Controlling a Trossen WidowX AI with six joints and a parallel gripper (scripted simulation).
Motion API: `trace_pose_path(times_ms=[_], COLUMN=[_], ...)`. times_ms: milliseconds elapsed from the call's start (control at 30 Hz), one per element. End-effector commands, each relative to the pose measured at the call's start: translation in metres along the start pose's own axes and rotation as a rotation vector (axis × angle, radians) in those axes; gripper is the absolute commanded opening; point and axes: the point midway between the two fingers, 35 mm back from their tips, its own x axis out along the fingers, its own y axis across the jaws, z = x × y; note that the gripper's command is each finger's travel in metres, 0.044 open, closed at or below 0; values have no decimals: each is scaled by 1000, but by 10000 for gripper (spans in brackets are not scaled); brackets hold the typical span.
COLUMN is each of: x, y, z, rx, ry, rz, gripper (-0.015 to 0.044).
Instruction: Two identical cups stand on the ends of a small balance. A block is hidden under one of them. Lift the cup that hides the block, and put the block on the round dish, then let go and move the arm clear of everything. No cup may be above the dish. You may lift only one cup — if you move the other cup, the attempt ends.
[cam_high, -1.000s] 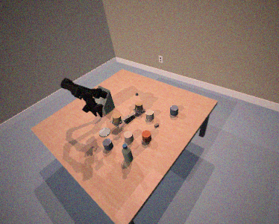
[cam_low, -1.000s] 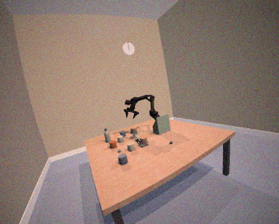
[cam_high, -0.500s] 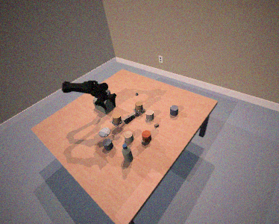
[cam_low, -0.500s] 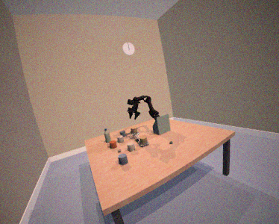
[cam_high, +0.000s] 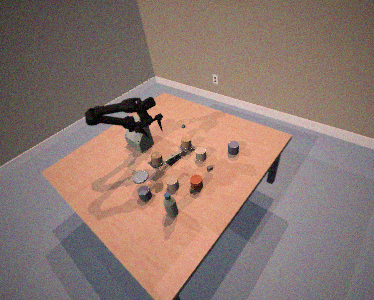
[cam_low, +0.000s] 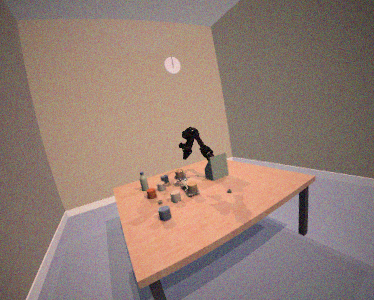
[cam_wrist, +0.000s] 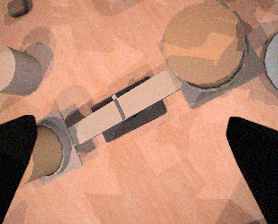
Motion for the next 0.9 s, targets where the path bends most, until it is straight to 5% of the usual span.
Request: trace_pose_path(times_ms=[0,500,867], x=[-5,-25,-19], y=[7,19,37], z=[-16,-72,-72], rx=[-108,-545,-738], ry=[-33,-236,-146], rz=[6,45,-16], gripper=[440,440,440])
